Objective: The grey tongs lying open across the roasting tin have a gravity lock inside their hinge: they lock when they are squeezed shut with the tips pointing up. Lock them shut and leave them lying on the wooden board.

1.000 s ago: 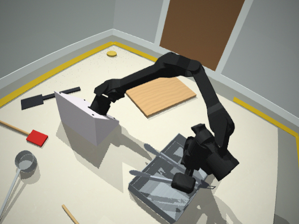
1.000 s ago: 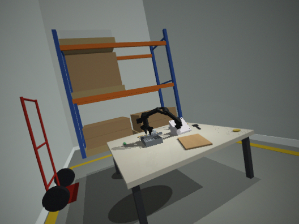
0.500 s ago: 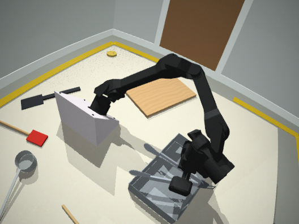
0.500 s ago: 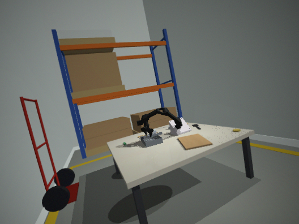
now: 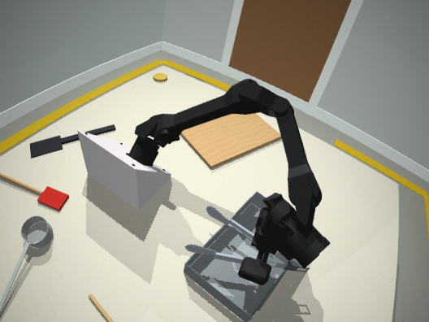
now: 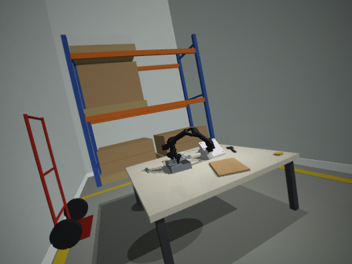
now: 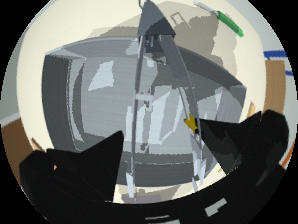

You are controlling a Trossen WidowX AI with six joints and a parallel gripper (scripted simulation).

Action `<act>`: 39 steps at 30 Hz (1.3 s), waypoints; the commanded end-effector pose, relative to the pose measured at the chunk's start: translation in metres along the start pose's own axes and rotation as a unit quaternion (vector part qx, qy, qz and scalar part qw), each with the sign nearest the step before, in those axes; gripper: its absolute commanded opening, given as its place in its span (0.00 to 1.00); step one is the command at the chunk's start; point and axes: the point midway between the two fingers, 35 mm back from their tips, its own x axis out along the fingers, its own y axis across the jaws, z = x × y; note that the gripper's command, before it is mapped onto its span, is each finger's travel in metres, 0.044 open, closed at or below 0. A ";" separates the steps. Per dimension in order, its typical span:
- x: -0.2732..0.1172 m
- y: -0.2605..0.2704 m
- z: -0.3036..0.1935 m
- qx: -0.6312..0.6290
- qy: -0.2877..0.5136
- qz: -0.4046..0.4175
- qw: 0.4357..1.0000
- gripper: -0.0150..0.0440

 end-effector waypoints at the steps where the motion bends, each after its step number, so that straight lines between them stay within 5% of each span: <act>1: 0.006 0.000 -0.001 0.003 -0.001 0.002 1.000 1.00; 4: 0.009 0.001 -0.001 0.002 -0.001 0.002 1.000 1.00; 7: 0.006 0.001 -0.001 0.000 0.000 0.000 1.000 0.87; 39: 0.006 0.001 -0.001 0.000 0.000 0.000 1.000 0.50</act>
